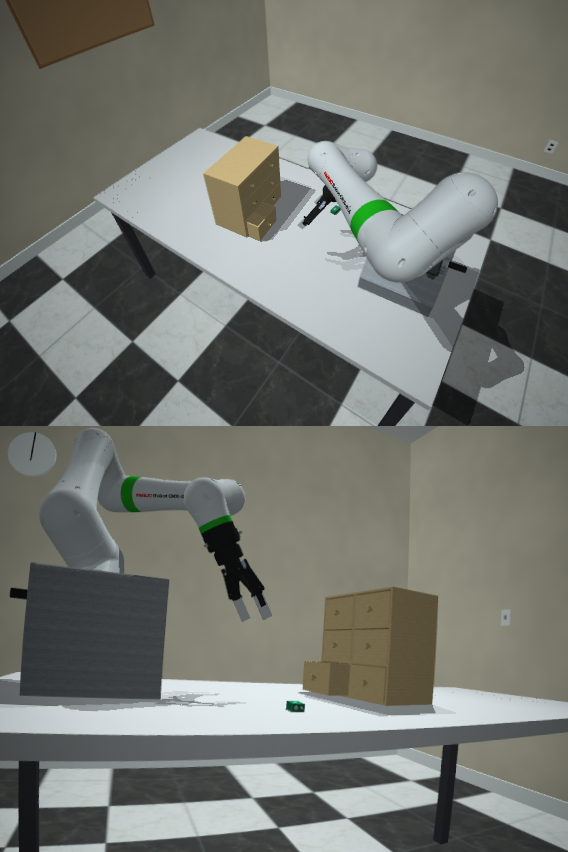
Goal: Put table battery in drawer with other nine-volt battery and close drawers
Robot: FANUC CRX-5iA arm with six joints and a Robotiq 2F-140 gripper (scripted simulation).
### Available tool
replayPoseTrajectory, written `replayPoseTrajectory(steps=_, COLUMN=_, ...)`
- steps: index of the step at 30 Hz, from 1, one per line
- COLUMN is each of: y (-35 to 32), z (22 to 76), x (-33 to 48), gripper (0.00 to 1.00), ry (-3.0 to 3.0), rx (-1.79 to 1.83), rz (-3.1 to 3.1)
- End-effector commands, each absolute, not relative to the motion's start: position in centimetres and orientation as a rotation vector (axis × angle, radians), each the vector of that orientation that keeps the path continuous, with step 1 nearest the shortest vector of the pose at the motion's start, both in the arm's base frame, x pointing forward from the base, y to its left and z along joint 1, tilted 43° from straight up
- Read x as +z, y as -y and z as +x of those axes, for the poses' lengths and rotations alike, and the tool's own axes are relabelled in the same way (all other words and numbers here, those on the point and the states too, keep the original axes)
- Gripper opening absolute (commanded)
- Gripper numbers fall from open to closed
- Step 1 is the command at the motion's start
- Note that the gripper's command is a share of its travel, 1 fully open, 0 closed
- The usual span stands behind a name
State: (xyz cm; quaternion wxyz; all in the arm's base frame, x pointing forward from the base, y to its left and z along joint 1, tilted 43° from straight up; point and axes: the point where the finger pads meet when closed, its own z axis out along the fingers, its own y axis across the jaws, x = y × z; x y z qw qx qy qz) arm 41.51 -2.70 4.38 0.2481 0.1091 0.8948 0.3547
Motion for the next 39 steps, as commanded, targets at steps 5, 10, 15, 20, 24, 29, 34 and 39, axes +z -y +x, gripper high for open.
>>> replayPoseTrajectory(steps=5, y=1.6, z=43.5, x=3.0, gripper=1.0, ry=-2.223, rx=0.873, rz=0.391)
replayPoseTrajectory(steps=10, y=0.9, z=44.6, x=2.3, gripper=1.0, ry=-2.11, rx=0.826, rz=0.433)
replayPoseTrajectory(steps=15, y=0.5, z=45.3, x=1.8, gripper=1.0, ry=-2.036, rx=0.796, rz=0.459)
replayPoseTrajectory(steps=20, y=0.1, z=45.9, x=1.4, gripper=1.0, ry=-1.972, rx=0.77, rz=0.48)
replayPoseTrajectory(steps=24, y=-0.2, z=46.4, x=1.1, gripper=1.0, ry=-1.917, rx=0.749, rz=0.497)
replayPoseTrajectory(steps=29, y=-0.6, z=46.9, x=0.7, gripper=1.0, ry=-1.863, rx=0.727, rz=0.513)
replayPoseTrajectory(steps=34, y=-0.7, z=47.1, x=0.6, gripper=1.0, ry=-1.839, rx=0.716, rz=0.521)
replayPoseTrajectory(steps=39, y=-0.8, z=47.3, x=0.4, gripper=1.0, ry=-1.814, rx=0.707, rz=0.527)
